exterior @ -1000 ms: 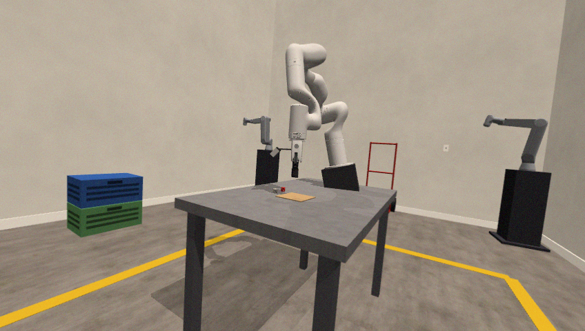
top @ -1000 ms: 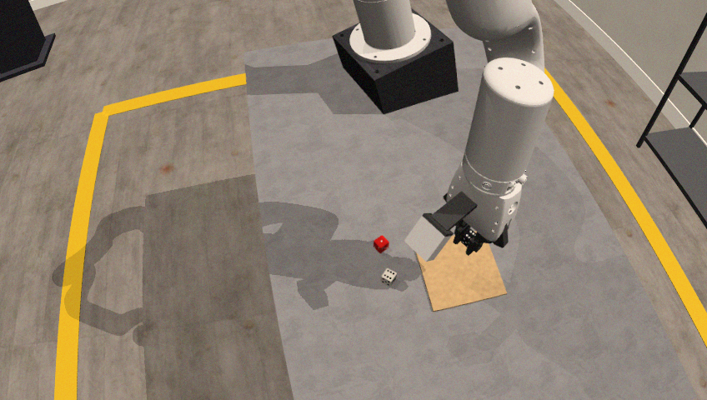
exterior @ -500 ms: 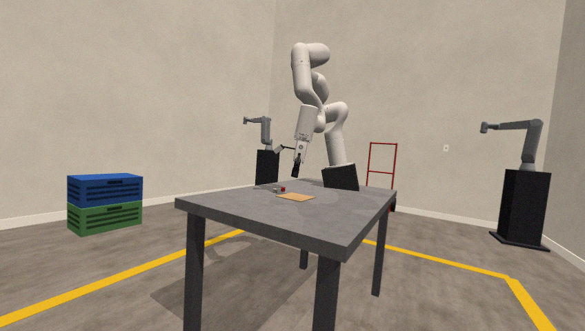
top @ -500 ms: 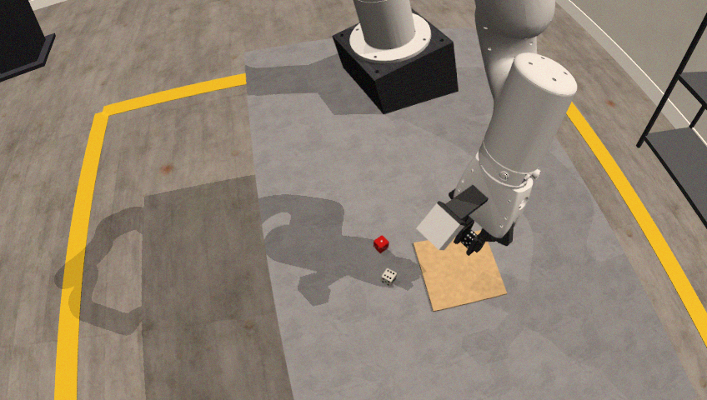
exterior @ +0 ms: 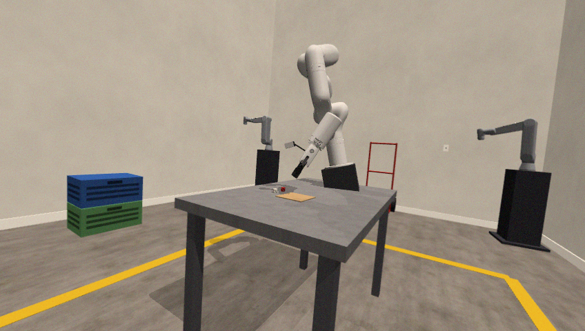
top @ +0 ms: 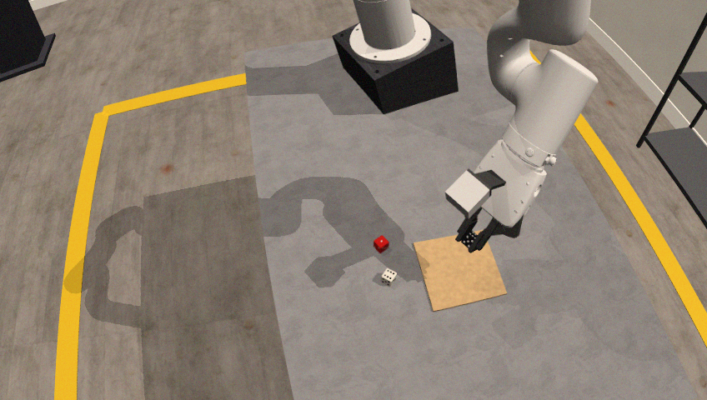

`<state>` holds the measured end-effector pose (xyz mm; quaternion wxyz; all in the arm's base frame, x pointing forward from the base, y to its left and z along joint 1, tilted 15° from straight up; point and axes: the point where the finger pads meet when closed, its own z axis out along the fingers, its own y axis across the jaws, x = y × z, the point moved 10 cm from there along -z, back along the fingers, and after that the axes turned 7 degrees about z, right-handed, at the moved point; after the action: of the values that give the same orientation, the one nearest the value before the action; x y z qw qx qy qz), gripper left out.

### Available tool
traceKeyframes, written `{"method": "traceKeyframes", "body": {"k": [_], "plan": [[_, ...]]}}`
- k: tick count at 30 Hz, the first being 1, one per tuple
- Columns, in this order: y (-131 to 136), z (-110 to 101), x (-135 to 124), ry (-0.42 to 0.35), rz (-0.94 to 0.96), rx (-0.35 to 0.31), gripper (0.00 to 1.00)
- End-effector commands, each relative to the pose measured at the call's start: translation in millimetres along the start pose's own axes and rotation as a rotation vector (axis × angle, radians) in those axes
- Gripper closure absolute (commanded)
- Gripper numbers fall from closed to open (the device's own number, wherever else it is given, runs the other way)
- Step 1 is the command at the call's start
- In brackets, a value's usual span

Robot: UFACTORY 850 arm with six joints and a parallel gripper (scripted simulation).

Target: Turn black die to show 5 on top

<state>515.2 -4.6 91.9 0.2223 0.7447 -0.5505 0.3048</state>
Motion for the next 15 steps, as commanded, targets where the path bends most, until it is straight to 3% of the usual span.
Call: {"method": "traceKeyframes", "body": {"k": [1,3,5,8,15], "plan": [[5.7,1.4,-19.0,0.171,0.011,0.035,0.85],[6.4,1.3,-25.6,0.231,0.012,0.046,0.85],[6.4,1.3,-25.6,0.231,0.012,0.046,0.85],[8.4,3.6,-40.5,0.368,0.013,0.065,0.85],[11.0,10.0,-58.4,0.536,0.013,0.083,0.85]]}}
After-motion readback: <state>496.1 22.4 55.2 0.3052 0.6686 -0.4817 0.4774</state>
